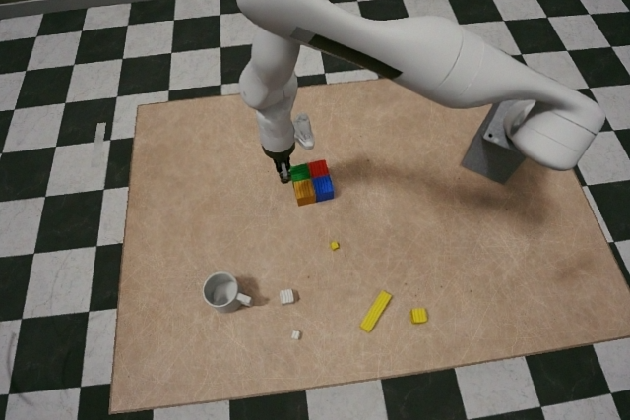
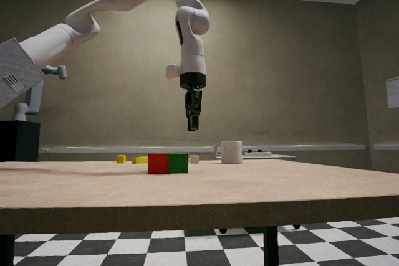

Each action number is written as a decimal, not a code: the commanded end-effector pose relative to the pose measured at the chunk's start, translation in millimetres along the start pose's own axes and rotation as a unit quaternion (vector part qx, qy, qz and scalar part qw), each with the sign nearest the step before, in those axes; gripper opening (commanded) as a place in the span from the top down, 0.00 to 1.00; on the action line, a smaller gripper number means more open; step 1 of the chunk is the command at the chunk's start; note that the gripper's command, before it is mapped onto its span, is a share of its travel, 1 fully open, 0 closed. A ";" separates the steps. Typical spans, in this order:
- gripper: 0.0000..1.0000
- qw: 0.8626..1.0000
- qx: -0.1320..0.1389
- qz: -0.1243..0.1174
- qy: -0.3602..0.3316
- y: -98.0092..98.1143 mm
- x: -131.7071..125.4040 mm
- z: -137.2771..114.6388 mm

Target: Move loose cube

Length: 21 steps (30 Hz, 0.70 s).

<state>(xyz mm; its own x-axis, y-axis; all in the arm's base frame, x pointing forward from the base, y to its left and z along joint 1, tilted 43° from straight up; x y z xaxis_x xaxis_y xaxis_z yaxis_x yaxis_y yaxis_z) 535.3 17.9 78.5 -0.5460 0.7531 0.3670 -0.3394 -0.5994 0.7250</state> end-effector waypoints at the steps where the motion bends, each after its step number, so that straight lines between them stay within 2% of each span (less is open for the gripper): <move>1: 0.48 1.000 -0.001 -0.001 0.000 0.9 -0.9 0.1; 11: 0.48 1.000 0.000 -0.001 0.000 -3.6 -1.0 0.1; 21: 0.48 1.000 0.000 -0.001 0.000 -21.2 -0.9 -0.1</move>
<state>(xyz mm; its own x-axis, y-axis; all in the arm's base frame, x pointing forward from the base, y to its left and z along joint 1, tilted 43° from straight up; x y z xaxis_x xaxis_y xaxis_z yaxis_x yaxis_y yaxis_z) 542.1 25.0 68.5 -0.5445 0.7569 0.3614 -0.3449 -0.5948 0.7262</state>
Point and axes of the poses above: the point where the finger pads meet when closed, its own y axis back along the fingers, its own x axis across the jaws, z = x × y, the point moved 6 cm from there along y, back along the fingers, and after that the axes turned 15 degrees about y, right-handed, at the moved point
